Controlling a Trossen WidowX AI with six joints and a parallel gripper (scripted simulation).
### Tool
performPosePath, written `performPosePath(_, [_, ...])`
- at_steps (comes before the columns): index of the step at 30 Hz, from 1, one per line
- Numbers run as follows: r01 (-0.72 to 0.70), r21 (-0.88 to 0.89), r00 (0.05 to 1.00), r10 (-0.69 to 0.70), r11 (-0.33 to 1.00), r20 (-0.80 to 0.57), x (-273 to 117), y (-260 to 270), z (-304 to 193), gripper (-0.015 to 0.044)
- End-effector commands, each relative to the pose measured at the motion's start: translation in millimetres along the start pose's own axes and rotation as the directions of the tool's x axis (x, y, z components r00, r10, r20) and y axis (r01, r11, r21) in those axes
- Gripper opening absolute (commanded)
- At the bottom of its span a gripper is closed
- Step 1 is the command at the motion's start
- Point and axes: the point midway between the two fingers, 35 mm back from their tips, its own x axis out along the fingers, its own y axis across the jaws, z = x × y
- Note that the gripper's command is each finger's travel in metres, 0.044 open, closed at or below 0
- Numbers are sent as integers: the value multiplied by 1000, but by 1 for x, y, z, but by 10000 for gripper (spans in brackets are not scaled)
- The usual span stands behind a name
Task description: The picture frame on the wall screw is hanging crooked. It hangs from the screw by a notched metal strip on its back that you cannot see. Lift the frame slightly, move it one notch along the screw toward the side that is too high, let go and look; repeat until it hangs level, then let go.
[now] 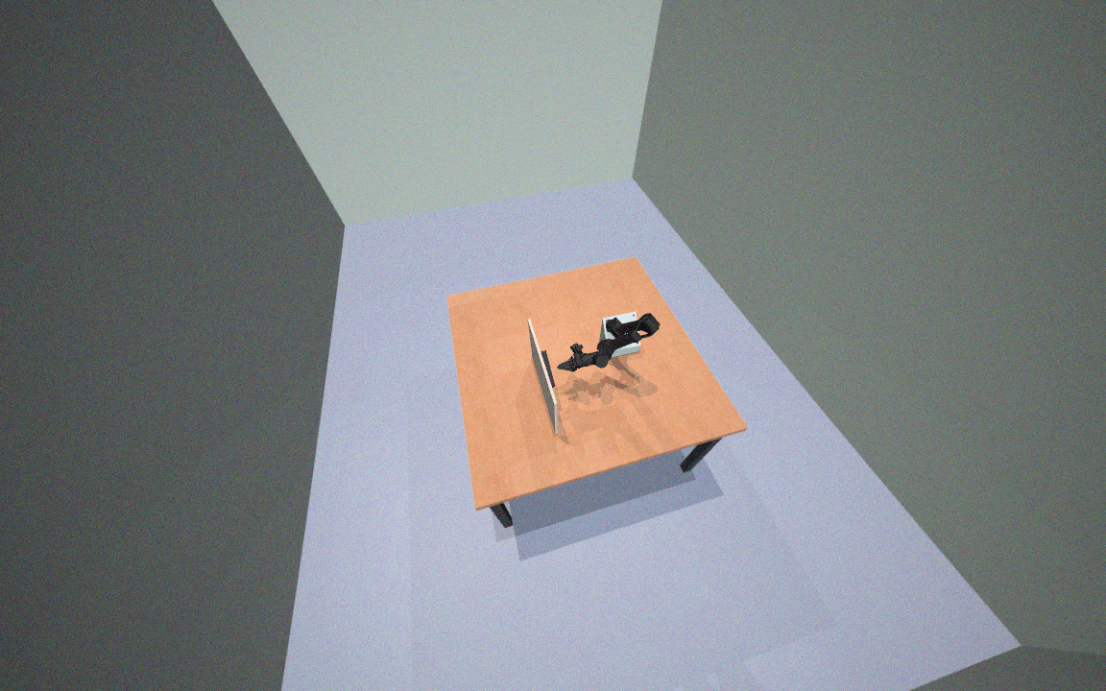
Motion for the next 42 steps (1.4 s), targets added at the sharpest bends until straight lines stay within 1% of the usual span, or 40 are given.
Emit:
performPosePath(1, [-3,7,1000,3,1000,-9,7,1,-1,260])
performPosePath(16, [-3,7,1000,3,1000,-9,10,1,-2,260])
performPosePath(42, [-5,7,1000,5,1000,-10,47,1,-2,260])
